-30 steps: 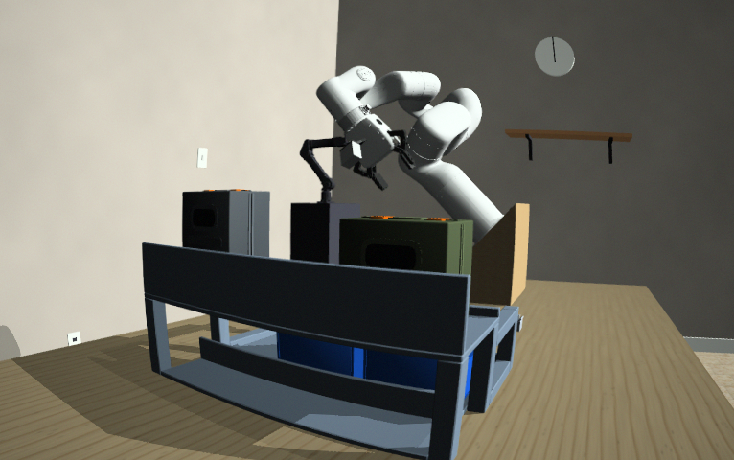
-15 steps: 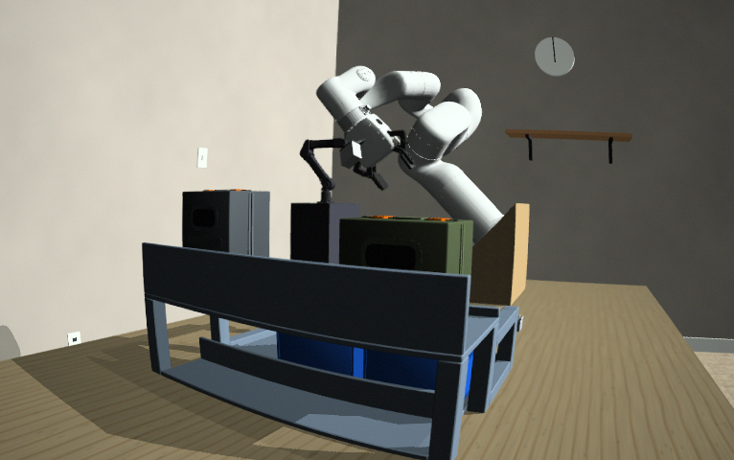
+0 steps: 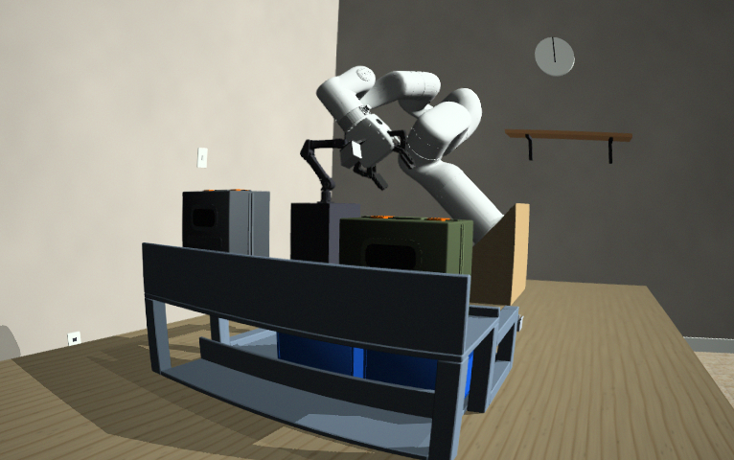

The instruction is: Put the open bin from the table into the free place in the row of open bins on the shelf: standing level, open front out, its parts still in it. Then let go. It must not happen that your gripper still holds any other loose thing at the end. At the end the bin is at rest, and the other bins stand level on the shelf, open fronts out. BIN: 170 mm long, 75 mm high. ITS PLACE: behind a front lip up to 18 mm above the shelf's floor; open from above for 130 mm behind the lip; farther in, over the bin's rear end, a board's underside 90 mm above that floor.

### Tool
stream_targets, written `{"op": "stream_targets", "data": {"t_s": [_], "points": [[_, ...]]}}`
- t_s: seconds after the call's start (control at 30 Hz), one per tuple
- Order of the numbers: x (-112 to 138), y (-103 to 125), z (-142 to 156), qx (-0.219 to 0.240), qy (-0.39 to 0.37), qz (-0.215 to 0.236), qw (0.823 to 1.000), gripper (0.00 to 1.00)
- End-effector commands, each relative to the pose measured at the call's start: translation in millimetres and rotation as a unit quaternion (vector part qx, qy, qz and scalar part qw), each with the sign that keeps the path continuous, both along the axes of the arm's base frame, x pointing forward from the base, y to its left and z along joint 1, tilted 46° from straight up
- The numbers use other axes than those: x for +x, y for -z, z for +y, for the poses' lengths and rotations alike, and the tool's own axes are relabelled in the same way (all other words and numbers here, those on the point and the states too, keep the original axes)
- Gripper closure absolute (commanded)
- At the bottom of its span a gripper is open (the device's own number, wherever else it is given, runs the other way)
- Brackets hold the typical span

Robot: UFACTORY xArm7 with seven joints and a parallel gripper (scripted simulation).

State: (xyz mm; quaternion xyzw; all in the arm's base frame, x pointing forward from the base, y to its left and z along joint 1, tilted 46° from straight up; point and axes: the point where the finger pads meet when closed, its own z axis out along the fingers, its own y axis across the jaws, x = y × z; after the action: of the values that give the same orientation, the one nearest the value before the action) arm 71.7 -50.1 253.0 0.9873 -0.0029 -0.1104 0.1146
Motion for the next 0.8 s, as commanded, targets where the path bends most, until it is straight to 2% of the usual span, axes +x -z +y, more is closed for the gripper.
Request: {"op": "stream_targets", "data": {"t_s": [0.0, 0.57, 0.73, 0.77], "points": [[0, -1, 0, -0.001, 0.0, -0.001, 1.0, 0.0], [0, -1, 0, -0.001, 0.0, -0.001, 1.0, 0.0], [43, 21, 15, 0.013, 0.112, -0.064, 0.992, 0.0], [43, 21, 15, 0.013, 0.112, -0.064, 0.992, 0.0]]}}
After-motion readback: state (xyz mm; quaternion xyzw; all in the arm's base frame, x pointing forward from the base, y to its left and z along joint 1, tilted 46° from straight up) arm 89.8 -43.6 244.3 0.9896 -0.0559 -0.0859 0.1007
